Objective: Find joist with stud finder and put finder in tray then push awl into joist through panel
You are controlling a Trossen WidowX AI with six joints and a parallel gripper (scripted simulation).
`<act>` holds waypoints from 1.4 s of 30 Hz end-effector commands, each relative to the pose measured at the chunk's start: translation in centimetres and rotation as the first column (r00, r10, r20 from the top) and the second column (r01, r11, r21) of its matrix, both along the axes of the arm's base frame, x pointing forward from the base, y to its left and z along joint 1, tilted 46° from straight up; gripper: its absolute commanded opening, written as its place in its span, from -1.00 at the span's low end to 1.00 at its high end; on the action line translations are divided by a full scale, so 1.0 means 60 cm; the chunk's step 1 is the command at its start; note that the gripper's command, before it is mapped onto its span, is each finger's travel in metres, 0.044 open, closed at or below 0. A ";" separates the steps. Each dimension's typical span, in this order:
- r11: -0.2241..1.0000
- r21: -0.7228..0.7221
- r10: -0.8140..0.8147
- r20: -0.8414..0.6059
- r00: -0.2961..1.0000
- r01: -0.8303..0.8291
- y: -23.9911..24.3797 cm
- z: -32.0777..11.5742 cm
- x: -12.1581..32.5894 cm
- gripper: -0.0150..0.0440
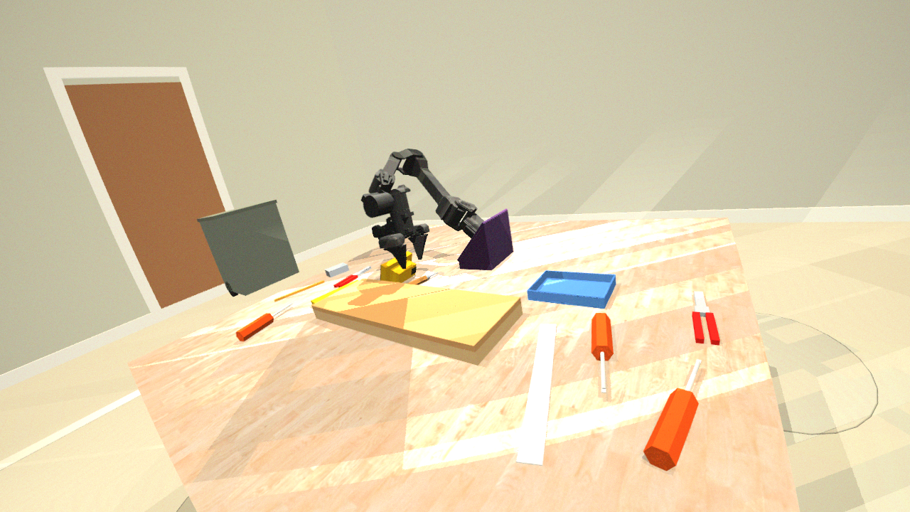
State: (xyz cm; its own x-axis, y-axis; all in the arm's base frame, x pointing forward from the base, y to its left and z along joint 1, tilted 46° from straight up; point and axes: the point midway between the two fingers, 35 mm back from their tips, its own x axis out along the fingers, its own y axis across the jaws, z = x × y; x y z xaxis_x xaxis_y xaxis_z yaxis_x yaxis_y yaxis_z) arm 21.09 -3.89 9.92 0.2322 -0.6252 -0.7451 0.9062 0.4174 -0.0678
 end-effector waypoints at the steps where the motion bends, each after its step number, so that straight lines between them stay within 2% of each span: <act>1: 0.969 -0.119 -0.196 0.153 0.968 0.215 -0.054 0.067 -0.039 1.00; 23: 0.969 -0.119 -0.196 0.154 0.968 0.215 -0.061 0.078 -0.024 1.00; 42: 0.970 -0.114 -0.198 0.153 0.968 0.216 -0.093 0.042 -0.014 1.00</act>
